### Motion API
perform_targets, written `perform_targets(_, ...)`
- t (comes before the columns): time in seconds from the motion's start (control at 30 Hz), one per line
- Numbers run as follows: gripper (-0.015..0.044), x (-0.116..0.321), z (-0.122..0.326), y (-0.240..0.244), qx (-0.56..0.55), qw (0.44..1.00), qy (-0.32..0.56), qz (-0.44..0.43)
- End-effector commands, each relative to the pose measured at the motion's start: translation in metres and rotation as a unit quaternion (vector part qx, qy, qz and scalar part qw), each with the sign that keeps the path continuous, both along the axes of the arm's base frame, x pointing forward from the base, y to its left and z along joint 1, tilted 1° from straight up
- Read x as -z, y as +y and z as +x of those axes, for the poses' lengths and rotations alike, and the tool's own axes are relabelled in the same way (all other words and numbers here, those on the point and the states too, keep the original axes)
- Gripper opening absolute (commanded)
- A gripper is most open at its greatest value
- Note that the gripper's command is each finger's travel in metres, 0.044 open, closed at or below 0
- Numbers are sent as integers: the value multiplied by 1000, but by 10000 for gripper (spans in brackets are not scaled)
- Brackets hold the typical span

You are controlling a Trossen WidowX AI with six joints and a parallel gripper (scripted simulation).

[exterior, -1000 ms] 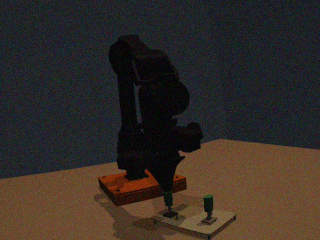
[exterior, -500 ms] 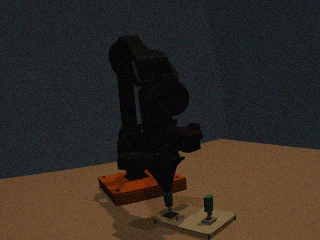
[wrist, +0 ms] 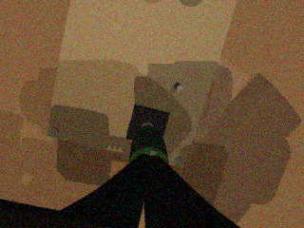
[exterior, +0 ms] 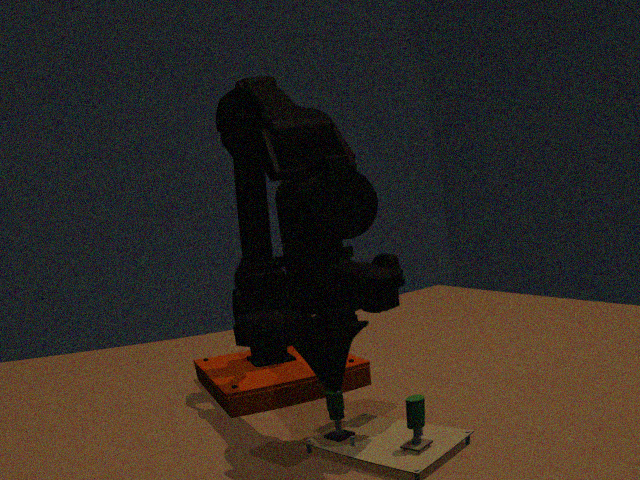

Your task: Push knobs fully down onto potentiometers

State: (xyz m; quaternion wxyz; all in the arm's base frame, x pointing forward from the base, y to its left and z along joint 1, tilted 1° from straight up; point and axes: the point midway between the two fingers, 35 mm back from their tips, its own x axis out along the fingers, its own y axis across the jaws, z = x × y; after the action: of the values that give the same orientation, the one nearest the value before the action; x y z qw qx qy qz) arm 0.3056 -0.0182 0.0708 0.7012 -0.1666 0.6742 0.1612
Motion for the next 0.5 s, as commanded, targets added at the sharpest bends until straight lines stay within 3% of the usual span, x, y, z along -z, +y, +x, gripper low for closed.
perform_targets(0.0,0,17,3,-1,-1,1000,9,-2)
perform_targets(0.47,0,23,3,-1,-1,1000,9,-2)
